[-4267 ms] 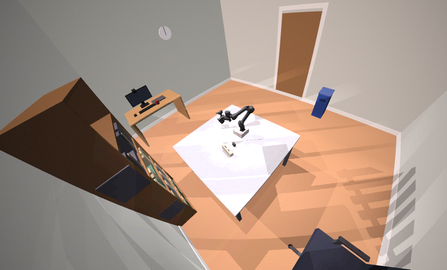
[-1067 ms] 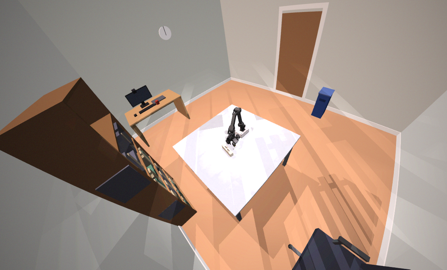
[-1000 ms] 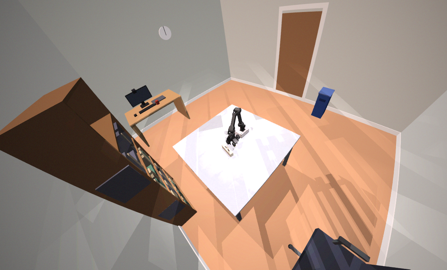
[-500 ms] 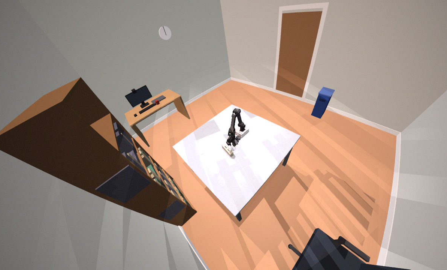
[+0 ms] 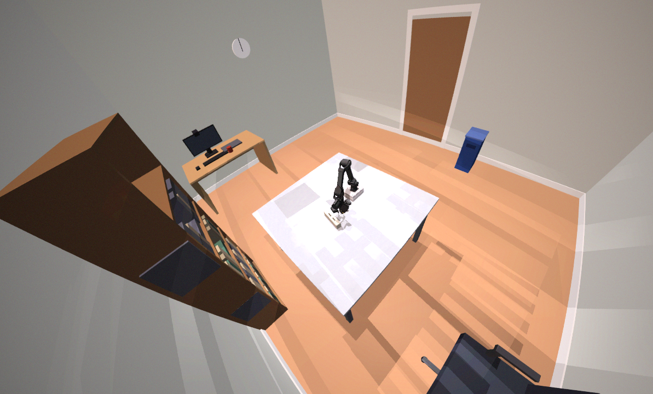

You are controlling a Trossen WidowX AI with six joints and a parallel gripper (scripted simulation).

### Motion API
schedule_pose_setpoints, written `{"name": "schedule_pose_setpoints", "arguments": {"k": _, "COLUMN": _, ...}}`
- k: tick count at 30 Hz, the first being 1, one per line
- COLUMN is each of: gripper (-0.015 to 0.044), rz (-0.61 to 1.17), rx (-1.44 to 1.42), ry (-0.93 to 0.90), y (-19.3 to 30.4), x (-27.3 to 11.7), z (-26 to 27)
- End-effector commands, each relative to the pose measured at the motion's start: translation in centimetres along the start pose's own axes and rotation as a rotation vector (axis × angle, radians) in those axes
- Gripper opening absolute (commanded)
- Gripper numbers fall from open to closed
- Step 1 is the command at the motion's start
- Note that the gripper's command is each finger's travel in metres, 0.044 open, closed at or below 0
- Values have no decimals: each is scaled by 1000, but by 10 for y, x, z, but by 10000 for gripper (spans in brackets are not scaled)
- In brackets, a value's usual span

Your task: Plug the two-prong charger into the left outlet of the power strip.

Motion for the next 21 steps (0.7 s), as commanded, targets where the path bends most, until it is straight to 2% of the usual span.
{"name": "schedule_pose_setpoints", "arguments": {"k": 1, "gripper": 256, "rz": 0, "rx": 0, "ry": 1, "y": 0, "x": 0, "z": 0}}
{"name": "schedule_pose_setpoints", "arguments": {"k": 5, "gripper": 151, "rz": 0, "rx": 0, "ry": 1, "y": 0, "x": 0, "z": 0}}
{"name": "schedule_pose_setpoints", "arguments": {"k": 12, "gripper": 105, "rz": 0, "rx": 0, "ry": 1, "y": 0, "x": 0, "z": 0}}
{"name": "schedule_pose_setpoints", "arguments": {"k": 16, "gripper": 0, "rz": 0, "rx": 0, "ry": 0, "y": 0, "x": -8, "z": -1}}
{"name": "schedule_pose_setpoints", "arguments": {"k": 21, "gripper": 0, "rz": 0, "rx": -2, "ry": -3, "y": 2, "x": -28, "z": -2}}
Point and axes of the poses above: the point midway between the two fingers, 35 mm back from their tips, its own x axis out along the fingers, its own z axis across the jaws, y = z × x, the point moved 8 cm from there along -x, back along the fingers, and after that the axes turned 4 degrees about -x, right-handed, at the moved point
